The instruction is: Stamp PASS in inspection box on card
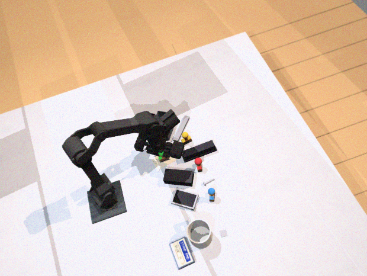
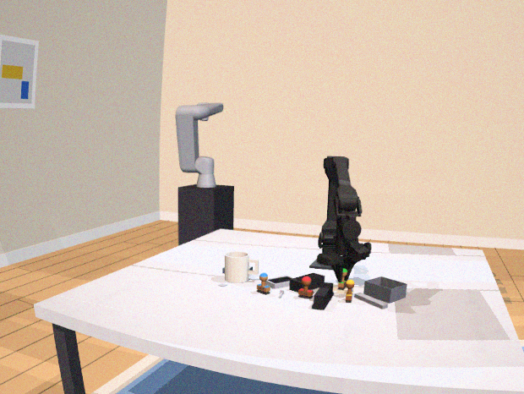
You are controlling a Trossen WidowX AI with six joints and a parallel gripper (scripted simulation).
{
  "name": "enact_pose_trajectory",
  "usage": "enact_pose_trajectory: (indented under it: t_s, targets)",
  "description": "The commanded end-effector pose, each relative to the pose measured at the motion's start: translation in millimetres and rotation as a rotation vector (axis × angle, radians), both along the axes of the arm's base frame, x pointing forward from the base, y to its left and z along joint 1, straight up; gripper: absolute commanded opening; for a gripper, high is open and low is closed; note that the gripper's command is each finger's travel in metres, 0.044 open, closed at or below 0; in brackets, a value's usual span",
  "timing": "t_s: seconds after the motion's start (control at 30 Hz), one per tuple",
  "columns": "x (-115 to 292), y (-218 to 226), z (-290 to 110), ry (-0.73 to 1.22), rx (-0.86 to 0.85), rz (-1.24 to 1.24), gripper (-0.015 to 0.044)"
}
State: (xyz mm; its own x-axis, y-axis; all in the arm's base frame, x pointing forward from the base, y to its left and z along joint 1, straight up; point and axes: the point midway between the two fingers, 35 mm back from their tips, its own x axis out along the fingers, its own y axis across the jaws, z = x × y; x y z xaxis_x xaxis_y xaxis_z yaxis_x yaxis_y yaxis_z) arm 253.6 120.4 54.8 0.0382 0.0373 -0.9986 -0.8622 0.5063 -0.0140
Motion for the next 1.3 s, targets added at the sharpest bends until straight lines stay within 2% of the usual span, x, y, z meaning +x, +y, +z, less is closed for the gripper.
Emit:
enact_pose_trajectory:
  t_s: [0.0, 1.27]
  targets:
    - [-0.6, 0.2, -2.8, 0.004, 0.0, 0.006, 0.0]
    - [-0.6, 0.1, 1.9, 0.004, 0.0, 0.006, 0.0]
